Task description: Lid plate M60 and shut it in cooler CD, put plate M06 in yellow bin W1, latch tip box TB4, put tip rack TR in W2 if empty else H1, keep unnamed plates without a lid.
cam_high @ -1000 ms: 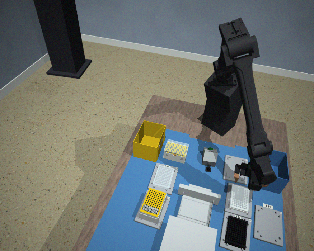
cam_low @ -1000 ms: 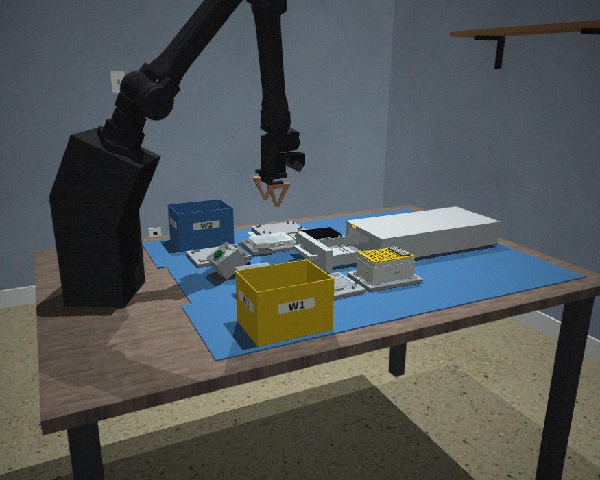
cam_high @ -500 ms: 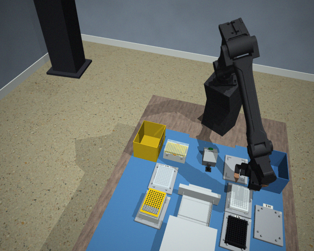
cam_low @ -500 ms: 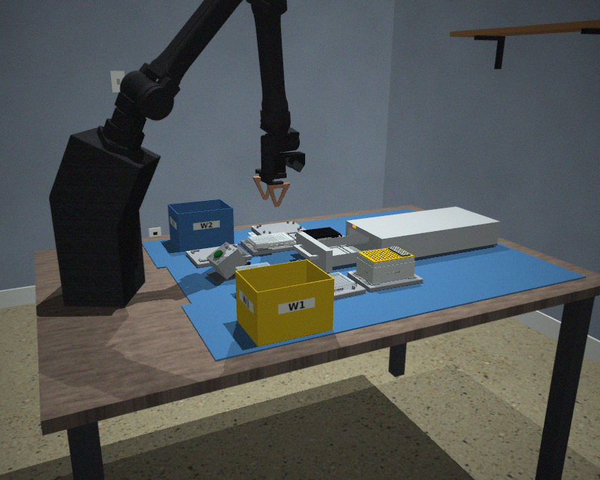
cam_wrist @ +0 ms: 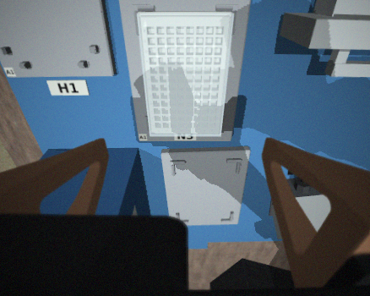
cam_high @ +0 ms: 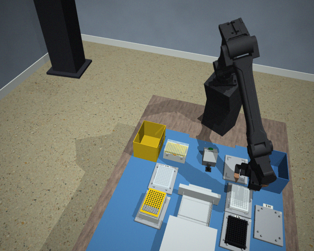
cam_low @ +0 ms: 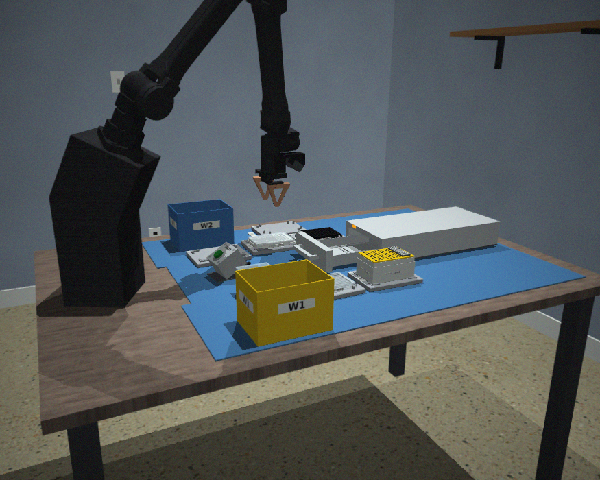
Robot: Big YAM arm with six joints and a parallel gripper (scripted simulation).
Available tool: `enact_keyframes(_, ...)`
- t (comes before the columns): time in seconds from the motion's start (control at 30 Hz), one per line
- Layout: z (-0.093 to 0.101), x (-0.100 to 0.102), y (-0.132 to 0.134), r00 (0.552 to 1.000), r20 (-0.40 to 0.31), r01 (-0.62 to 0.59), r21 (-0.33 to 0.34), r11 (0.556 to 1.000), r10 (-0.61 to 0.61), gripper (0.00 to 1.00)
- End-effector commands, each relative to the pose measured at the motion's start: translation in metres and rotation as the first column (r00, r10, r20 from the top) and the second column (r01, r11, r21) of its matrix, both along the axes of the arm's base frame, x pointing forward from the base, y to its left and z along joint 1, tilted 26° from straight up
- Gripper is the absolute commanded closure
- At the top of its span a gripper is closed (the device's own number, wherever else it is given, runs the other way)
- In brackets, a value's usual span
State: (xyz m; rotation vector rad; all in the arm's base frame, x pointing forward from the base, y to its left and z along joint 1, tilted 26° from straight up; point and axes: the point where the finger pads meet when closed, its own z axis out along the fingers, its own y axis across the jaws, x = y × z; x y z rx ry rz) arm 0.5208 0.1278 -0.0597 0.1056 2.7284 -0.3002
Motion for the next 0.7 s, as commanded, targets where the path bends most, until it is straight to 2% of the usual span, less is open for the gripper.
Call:
enact_keyframes(0.0, 0.002, 0.008, 0.006, 1.0, 0.006, 0.007, 0.005, 1.0, -0.007, 0.0)
enact_keyframes(0.2, 0.002, 0.008, 0.006, 1.0, 0.006, 0.007, 0.005, 1.0, -0.007, 0.0)
enact_keyframes(0.27, 0.002, 0.016, 0.003, 1.0, 0.028, 0.013, 0.012, 1.0, -0.013, 0.0)
enact_keyframes(0.67, -0.013, 0.023, -0.004, 1.0, 0.026, 0.003, 0.008, 1.0, -0.003, 0.0)
